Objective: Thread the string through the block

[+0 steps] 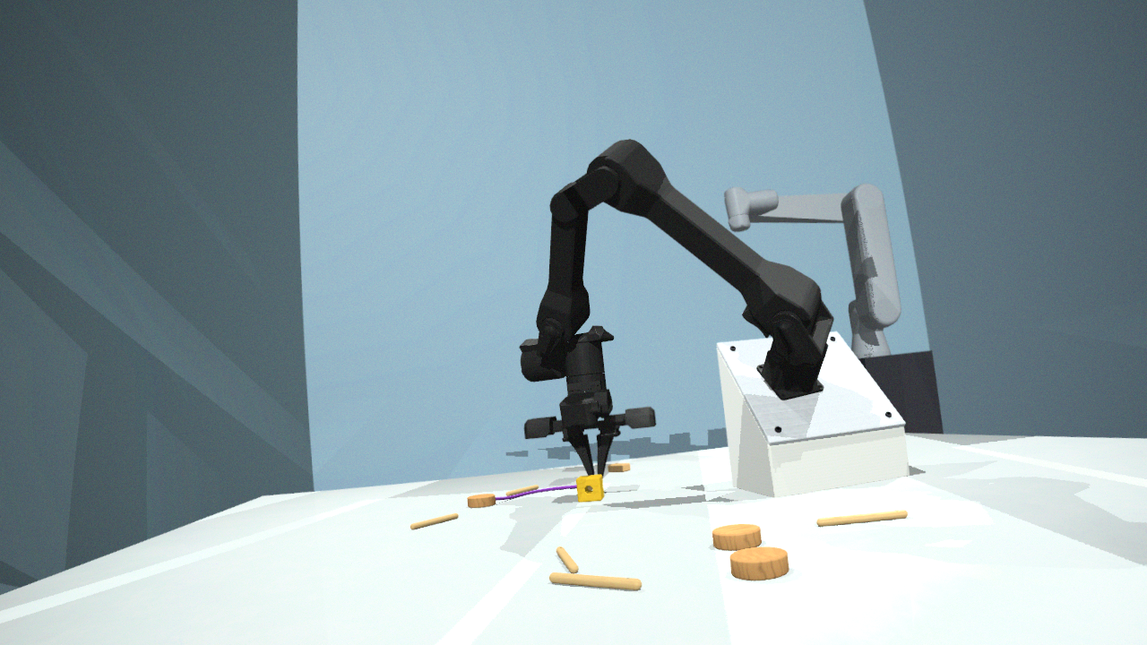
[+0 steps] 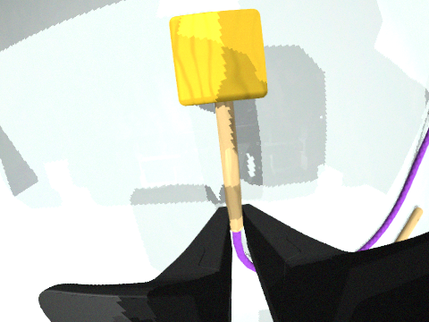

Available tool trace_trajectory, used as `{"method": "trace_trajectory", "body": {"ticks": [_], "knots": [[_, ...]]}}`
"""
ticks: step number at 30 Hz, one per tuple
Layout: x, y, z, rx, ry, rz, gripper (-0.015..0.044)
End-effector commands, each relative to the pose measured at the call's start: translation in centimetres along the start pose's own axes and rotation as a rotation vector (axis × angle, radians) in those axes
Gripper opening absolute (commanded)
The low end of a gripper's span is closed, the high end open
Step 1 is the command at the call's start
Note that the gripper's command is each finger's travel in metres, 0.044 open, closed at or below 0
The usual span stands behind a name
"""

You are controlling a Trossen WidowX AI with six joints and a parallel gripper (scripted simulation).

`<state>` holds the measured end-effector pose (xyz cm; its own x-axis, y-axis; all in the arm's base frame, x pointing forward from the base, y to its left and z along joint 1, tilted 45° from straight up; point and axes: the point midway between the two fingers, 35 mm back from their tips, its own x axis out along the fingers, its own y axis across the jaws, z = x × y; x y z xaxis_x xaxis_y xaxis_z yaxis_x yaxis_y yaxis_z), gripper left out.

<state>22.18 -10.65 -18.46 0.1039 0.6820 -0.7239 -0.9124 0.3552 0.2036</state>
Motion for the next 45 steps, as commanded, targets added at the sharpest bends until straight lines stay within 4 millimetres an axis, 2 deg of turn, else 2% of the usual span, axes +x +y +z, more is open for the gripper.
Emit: {"method": "trace_trajectory", "body": {"ticks": [1, 33, 38, 40, 42, 45], "knots": [[0.0, 0.1, 0.6, 0.002, -0.004, -0.003, 0.0000], [0.0, 0.1, 4.4, 0.002, -0.006, -0.001, 0.0000], [0.0, 0.0, 4.1, -0.001, -0.003, 0.001, 0.0124], [0.0, 0.0, 4.1, -0.001, -0.003, 0.001, 0.0124], [-0.9, -0.1, 4.1, -0.001, -0.001, 0.000, 0.0124], [-5.6, -0.2, 4.0, 0.000, 0.002, 0.000, 0.0124]]}}
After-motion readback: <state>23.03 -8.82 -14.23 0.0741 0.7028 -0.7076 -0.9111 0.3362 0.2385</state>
